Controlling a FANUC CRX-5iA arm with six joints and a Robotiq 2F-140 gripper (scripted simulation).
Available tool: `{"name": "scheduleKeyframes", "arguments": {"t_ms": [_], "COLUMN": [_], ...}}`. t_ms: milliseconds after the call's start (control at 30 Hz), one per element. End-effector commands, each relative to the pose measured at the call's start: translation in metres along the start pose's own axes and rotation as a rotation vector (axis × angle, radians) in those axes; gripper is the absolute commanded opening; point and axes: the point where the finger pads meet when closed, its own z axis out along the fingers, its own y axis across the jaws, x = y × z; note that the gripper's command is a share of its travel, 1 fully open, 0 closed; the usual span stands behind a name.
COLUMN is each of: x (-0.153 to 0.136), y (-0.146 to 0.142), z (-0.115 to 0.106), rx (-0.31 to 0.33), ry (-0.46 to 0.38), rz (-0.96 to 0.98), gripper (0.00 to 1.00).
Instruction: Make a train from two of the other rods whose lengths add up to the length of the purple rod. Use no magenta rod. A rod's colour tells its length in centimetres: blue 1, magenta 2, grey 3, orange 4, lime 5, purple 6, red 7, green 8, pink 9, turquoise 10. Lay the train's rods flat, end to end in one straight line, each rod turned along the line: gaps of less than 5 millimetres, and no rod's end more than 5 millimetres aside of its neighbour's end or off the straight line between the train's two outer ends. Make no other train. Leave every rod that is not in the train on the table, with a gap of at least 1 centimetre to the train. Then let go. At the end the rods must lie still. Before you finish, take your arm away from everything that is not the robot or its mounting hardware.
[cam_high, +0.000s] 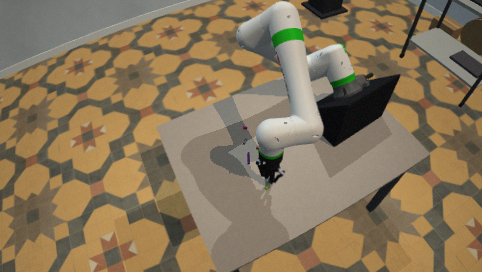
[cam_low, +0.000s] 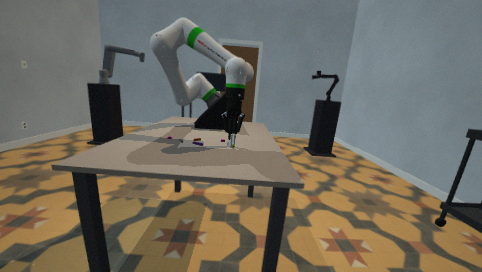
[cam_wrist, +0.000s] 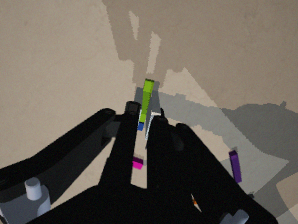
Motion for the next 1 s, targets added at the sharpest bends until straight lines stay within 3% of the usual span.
{"name": "scheduleKeyframes", "arguments": {"t_ms": [0, 467, 967], "x": [0.0002, 0.0002, 0.0002], "y": [-0.0001, -0.0001, -0.0001], "z": [-0.0002, -0.0002, -0.0002], "rx": [0.0, 0.0, 0.0], "ry": [0.0, 0.0, 0.0], "rz": [0.0, 0.0, 0.0], "gripper": [0.03, 0.03, 0.15]}}
